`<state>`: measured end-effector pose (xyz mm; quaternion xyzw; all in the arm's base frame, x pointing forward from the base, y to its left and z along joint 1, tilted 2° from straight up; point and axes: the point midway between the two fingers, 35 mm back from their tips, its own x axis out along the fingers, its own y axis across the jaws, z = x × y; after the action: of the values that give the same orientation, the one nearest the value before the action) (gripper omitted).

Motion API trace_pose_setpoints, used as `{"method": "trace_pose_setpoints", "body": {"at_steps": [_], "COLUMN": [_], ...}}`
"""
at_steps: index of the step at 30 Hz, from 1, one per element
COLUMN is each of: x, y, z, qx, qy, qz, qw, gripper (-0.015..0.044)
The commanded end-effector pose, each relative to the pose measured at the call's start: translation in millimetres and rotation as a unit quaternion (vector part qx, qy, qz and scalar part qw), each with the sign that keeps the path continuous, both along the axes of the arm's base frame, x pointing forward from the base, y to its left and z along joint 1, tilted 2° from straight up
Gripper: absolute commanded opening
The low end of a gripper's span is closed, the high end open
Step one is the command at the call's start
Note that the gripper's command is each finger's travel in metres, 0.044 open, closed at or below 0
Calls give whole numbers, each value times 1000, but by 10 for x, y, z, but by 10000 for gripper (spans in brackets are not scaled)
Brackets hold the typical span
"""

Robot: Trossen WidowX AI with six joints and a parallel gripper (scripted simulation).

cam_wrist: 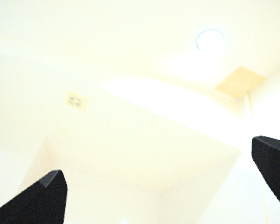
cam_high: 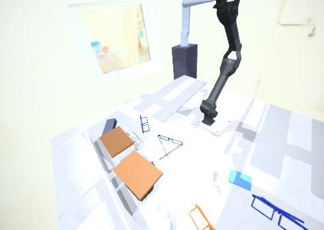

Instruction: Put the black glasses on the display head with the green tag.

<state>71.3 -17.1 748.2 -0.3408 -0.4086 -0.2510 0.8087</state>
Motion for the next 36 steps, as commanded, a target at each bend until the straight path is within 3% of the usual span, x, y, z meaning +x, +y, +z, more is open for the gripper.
{"method": "trace_pose_setpoints", "body": {"at_steps": [1, 8, 17, 26, 36], "x": [0, 0, 1031, 2106, 2914], "y": [0, 0, -192, -358, -436], "z": [0, 0, -512, -1471, -2955], "qx": [0, 0, 101, 257, 465], "qy": [0, 0, 130, 281, 425], "qz": [0, 0, 86, 158, 172], "qw": [1000, 1000, 983, 911, 757], "gripper": [426, 440, 204, 200, 200]}}
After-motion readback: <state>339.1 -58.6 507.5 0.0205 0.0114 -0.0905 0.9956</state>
